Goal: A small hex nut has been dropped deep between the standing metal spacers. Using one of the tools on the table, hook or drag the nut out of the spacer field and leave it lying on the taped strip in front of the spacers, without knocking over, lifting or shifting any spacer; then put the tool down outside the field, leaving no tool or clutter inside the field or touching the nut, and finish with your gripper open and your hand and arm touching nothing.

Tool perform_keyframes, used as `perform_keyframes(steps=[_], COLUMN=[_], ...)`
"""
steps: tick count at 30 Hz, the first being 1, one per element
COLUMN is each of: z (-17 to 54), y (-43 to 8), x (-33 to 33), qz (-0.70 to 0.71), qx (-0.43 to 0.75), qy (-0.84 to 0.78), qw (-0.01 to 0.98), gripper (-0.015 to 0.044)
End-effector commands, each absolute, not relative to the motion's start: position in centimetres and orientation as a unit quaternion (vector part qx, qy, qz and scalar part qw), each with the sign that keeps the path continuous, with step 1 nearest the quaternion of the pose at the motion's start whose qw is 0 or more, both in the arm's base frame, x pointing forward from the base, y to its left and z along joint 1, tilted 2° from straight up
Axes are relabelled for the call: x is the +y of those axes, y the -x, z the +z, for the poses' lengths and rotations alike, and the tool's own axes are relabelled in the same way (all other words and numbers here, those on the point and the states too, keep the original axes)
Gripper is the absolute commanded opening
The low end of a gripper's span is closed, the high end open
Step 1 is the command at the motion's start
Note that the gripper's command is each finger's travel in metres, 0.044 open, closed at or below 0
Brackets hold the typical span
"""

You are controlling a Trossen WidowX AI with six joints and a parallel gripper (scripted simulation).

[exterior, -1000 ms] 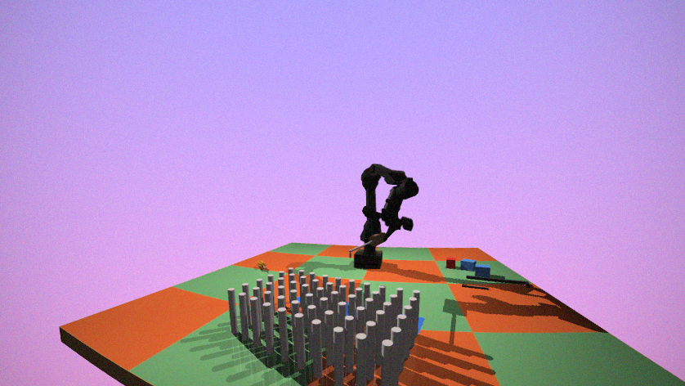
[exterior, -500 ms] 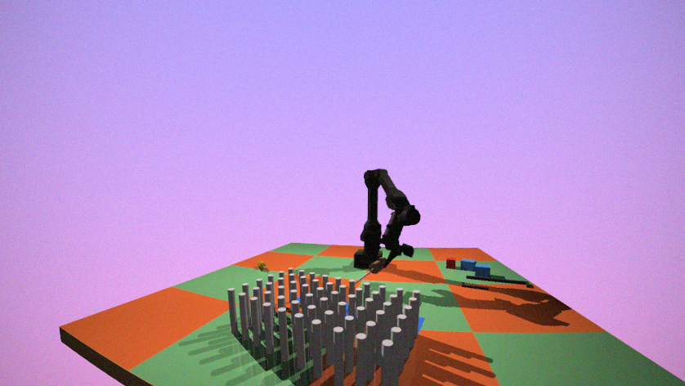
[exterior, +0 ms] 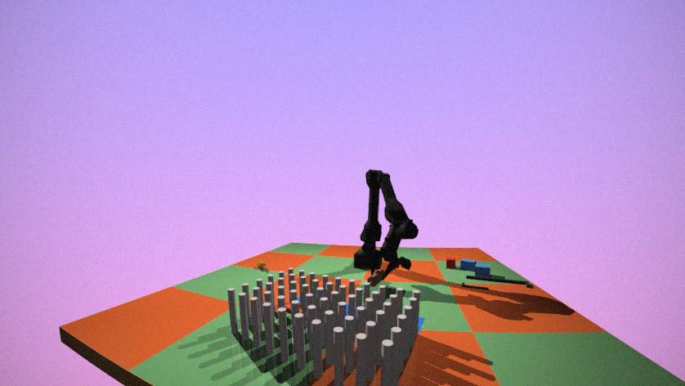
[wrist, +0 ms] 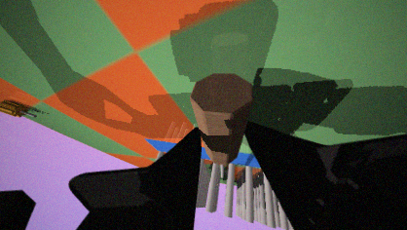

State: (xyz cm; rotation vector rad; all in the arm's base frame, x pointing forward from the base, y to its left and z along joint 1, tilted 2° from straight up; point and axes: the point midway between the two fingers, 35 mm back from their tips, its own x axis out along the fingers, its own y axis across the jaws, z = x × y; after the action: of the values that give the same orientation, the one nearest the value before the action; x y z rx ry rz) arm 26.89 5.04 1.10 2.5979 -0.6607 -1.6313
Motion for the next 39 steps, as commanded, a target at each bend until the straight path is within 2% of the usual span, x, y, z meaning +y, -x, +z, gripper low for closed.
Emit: perform_keyframes(steps=[1, 39], z=[1.1, 1.1], y=[-27.2, -30.6], x=[4.9, 3.8], qz=[-0.518, -0.517], qx=[-0.212, -0.212], qy=[-0.829, -0.829], qw=[0.004, 0.004], gripper=[0.0, 0.0])
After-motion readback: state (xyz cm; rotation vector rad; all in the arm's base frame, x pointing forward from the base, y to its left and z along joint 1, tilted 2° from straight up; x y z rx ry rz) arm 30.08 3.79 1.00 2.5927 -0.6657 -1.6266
